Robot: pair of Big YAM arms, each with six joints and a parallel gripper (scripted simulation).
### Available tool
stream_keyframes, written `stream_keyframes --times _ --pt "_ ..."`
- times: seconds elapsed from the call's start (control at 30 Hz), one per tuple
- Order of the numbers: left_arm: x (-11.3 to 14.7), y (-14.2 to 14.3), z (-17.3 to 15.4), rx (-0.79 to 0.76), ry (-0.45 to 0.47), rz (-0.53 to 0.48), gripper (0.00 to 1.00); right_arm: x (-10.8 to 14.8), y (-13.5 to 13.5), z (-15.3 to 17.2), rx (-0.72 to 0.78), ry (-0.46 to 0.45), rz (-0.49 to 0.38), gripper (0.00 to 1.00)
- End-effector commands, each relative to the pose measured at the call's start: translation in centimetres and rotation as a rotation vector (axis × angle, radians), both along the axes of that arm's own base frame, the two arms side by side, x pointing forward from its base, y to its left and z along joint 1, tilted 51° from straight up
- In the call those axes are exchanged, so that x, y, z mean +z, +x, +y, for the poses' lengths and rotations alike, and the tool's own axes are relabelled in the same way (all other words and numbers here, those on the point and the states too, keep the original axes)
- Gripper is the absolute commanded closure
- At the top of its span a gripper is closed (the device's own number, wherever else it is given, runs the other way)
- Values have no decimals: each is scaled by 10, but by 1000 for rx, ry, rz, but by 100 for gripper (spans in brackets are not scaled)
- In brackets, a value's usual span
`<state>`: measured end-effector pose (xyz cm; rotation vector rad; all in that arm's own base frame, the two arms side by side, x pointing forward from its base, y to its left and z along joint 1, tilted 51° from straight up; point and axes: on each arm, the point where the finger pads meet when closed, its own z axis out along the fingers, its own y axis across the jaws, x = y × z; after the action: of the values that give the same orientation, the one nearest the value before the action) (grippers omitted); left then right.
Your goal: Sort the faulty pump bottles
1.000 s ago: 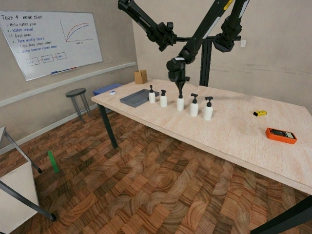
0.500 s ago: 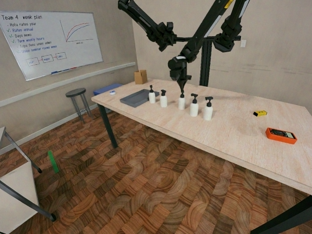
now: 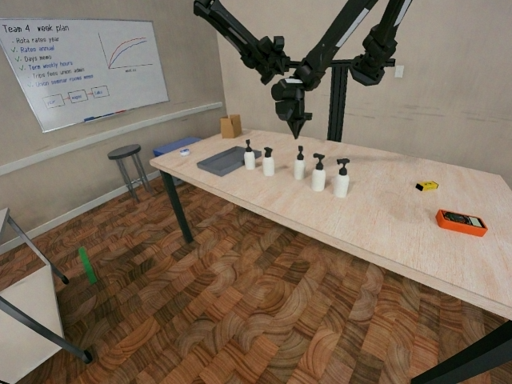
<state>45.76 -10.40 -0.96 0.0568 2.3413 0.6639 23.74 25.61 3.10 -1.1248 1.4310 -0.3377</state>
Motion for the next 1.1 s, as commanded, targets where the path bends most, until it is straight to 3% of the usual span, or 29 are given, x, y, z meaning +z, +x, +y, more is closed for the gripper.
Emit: stream_keyframes --times 0.0,0.2,0.43,0.87,1.07 --pt "0 -2 -1 4 -2 3 100 3 0 2 4 6 -9 100" --pt "23 -29 -22 24 -39 -17 100 3 0 2 4 6 -9 100" --pt "48 -53 -40 -6 -11 -9 100 3 0 2 4 6 -9 100" --pt "43 -52 -33 5 1 6 100 3 0 2 4 6 -9 100" --pt "49 -43 -14 -22 31 12 100 -3 9 8 -3 -26 -5 100"
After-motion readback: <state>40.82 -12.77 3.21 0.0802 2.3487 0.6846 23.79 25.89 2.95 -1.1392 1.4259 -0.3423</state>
